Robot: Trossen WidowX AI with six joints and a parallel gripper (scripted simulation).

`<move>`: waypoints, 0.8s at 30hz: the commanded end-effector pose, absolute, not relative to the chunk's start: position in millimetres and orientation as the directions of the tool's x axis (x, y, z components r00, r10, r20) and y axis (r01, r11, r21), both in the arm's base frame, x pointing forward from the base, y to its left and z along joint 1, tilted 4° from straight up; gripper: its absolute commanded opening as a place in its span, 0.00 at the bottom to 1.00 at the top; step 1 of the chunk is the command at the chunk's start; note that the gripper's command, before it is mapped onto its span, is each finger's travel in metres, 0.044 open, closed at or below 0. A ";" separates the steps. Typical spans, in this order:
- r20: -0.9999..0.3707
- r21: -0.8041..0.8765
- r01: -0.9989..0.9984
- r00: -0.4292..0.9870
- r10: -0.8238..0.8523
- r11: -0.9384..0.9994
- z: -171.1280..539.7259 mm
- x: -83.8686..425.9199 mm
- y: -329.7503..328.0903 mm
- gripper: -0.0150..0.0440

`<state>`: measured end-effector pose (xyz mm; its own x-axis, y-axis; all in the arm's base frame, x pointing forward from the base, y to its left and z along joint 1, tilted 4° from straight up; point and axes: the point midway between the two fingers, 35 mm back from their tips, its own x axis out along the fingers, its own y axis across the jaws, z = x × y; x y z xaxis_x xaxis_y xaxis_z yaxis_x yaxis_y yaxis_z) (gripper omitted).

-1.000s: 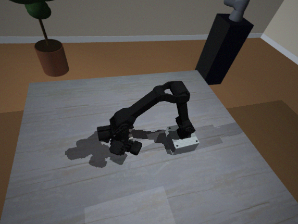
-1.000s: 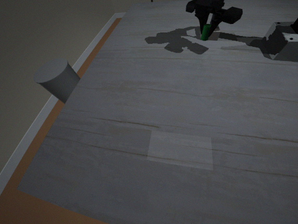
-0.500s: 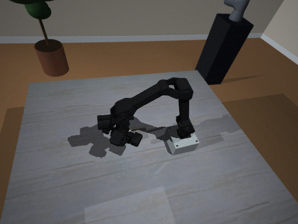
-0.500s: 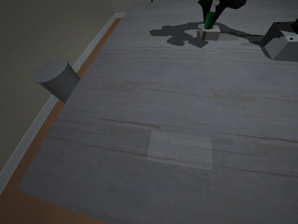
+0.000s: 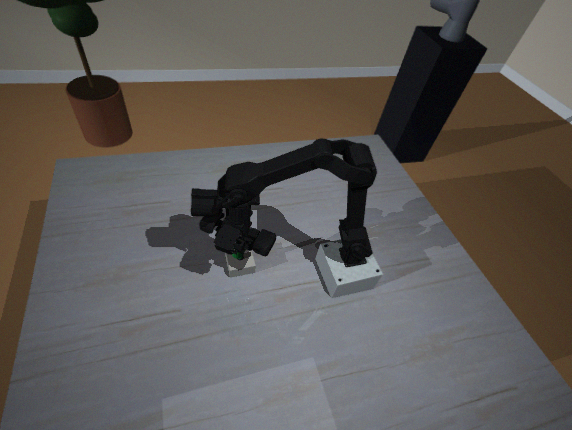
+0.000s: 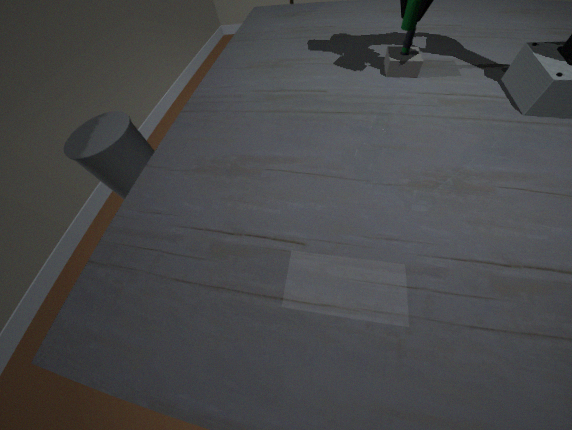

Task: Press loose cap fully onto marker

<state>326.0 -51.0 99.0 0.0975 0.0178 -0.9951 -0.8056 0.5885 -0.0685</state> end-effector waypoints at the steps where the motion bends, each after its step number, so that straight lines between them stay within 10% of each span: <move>1: -0.995 -0.071 -0.808 0.102 0.020 0.585 106.6 321.3 -61.1 0.25; 24: -0.995 -0.072 -0.808 0.102 0.018 0.585 102.7 311.8 -80.7 0.25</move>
<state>311.9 -81.6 107.9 0.1052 0.0133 -0.9944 -0.8049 0.5883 -0.0773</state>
